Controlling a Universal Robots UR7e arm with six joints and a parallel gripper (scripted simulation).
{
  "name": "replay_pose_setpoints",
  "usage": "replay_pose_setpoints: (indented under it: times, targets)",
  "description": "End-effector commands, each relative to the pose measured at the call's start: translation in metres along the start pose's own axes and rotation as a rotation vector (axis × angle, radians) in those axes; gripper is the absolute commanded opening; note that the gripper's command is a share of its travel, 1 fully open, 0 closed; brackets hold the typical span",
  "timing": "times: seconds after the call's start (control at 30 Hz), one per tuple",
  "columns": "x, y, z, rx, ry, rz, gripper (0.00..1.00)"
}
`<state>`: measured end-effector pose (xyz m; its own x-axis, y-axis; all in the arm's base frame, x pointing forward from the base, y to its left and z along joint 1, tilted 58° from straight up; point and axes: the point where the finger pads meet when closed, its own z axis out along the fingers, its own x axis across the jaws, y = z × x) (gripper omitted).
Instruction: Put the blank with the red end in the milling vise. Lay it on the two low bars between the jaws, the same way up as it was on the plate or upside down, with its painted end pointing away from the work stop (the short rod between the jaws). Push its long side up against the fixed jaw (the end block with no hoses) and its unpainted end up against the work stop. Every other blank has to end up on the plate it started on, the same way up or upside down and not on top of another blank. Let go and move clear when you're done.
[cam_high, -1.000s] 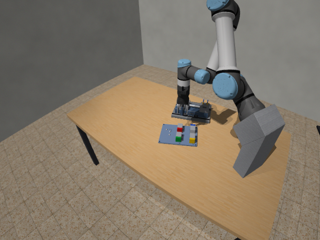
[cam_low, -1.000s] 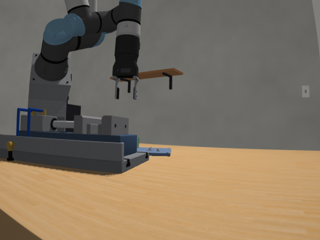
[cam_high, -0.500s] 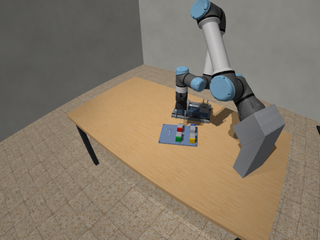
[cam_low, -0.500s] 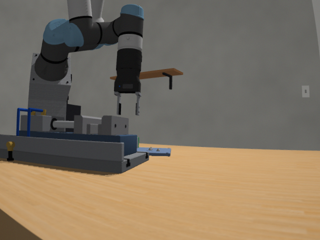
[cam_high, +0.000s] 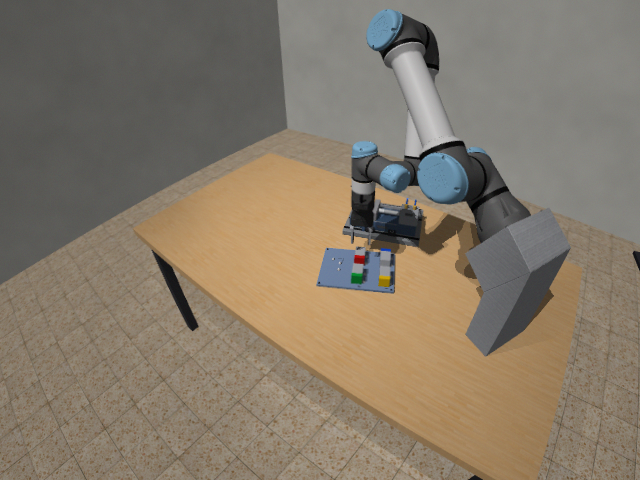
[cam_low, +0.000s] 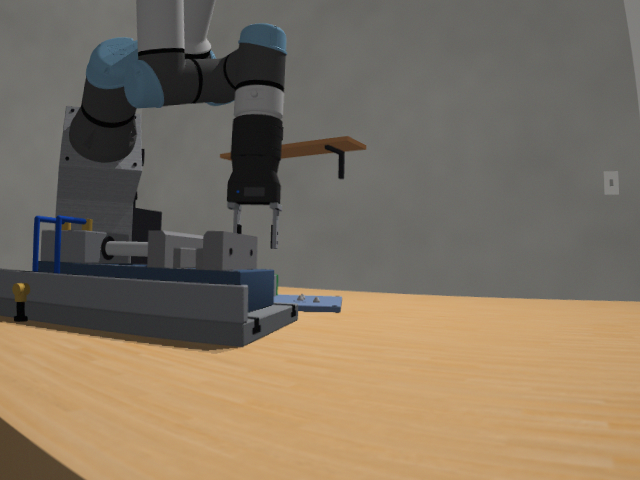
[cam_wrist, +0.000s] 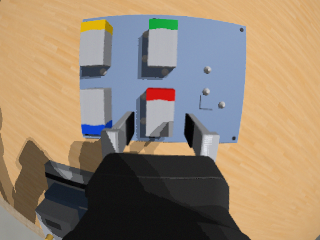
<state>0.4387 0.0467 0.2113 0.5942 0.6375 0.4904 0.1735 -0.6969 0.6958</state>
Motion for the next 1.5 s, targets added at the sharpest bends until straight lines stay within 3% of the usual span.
replay_pose_setpoints:
  times: [0.0, 0.17, 0.6, 0.73, 1.47]
  targets:
    - [0.000, 0.000, 0.001, -0.001, 0.002, 0.000, 1.00]
    - [0.001, 0.000, 0.045, -0.001, 0.002, 0.000, 1.00]
    - [0.001, 0.000, 0.045, 0.000, 0.001, 0.000, 1.00]
    - [0.001, 0.000, 0.054, -0.001, 0.002, 0.000, 1.00]
    - [0.001, 0.000, 0.047, -0.001, 0.002, 0.000, 1.00]
